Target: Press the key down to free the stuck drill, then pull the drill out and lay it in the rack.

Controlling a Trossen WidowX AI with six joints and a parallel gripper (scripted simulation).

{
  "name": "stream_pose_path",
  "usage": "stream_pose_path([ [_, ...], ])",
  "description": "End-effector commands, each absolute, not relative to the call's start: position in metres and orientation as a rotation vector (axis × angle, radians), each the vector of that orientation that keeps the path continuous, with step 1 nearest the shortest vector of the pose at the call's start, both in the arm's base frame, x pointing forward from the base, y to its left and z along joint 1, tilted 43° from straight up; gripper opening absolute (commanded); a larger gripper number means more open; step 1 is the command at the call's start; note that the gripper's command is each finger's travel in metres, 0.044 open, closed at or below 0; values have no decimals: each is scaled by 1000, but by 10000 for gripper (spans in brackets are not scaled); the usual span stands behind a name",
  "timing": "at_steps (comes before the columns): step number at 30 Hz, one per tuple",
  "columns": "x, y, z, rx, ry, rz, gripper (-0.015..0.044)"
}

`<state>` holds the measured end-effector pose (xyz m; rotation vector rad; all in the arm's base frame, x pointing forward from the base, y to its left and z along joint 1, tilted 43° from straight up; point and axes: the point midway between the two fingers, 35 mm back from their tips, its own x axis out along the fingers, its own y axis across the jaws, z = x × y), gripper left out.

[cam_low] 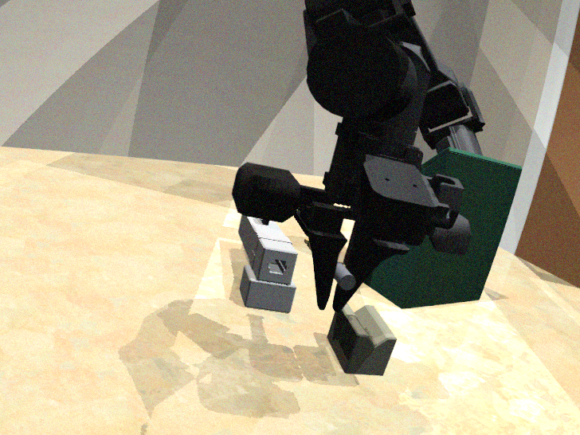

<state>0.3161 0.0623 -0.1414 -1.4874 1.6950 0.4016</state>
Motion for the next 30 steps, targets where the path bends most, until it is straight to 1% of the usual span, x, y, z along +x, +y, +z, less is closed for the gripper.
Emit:
stream_pose_path([
  [1,309,64,-145,-1485,1701,402,0],
  [30,276,76,-164,-1484,1701,405,0],
])
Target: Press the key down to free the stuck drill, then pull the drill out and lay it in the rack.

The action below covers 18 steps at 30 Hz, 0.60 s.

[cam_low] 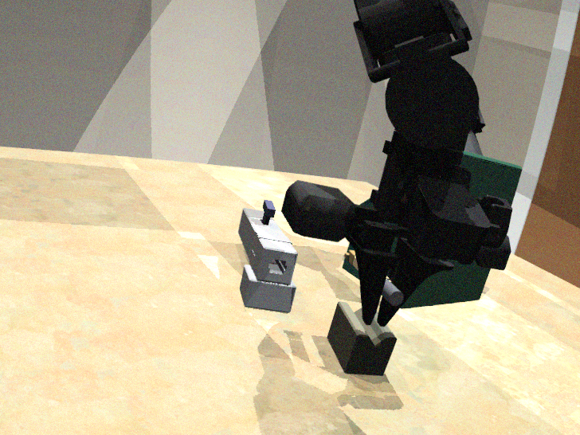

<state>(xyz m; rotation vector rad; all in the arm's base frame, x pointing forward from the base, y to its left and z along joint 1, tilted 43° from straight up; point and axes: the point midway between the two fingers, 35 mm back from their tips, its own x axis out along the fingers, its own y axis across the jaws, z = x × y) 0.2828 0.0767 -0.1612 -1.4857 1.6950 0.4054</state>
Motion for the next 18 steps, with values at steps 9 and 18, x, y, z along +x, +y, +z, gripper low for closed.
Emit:
stream_pose_path([
  [9,265,77,-169,-1483,1702,406,0],
  [18,267,69,-179,-1484,1702,405,0],
])
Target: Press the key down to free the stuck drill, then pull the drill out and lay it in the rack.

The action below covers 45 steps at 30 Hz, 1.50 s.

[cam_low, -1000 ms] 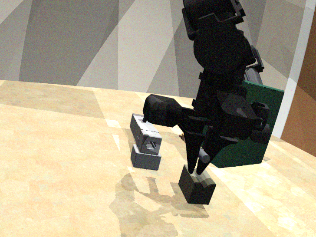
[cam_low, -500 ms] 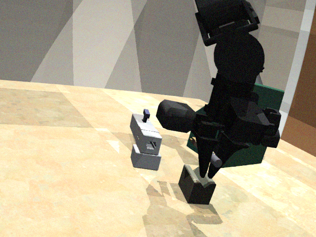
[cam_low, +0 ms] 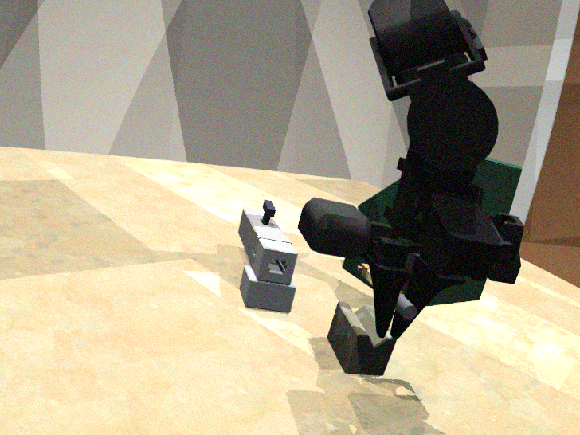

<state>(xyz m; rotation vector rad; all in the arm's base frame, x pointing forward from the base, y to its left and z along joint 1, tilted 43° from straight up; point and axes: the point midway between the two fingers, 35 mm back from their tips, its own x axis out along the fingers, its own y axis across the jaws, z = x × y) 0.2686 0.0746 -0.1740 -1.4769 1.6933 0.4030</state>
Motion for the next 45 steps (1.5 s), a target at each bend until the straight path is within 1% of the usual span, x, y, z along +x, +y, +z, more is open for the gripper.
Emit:
stream_pose_path([
  [1,267,68,-180,-1484,1702,405,0],
  [33,268,45,-204,-1486,1703,403,0],
  [45,269,49,-201,-1480,1698,401,315],
])
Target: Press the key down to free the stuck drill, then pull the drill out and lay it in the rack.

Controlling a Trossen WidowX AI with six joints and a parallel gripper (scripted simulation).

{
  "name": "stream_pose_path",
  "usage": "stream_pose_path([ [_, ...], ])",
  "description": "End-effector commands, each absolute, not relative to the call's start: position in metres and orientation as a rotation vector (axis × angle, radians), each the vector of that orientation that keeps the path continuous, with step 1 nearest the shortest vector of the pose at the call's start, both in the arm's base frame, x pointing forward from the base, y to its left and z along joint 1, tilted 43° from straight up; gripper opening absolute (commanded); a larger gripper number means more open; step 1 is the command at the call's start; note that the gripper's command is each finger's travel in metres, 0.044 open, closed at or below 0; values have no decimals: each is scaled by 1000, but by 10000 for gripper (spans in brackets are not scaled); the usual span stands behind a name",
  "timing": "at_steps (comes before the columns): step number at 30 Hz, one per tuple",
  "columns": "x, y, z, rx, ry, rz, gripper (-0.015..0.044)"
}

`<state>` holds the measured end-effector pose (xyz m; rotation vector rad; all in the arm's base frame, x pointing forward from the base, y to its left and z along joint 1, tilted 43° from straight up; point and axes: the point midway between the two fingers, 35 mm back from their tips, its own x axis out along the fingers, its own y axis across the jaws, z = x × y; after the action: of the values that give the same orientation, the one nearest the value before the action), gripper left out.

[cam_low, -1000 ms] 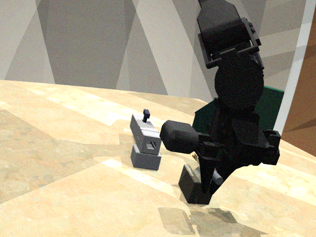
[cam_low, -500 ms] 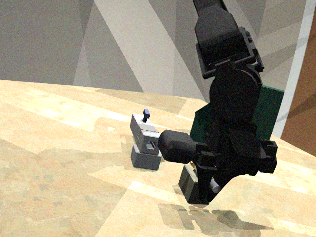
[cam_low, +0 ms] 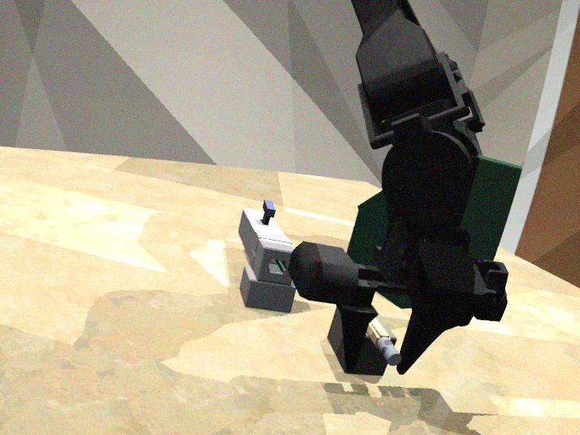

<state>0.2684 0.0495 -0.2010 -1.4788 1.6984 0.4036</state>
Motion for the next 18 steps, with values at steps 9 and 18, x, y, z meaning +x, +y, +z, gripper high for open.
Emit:
stream_pose_path([
  [9,267,63,-186,-1484,1702,404,440],
  [18,266,87,-159,-1483,1701,407,440],
])
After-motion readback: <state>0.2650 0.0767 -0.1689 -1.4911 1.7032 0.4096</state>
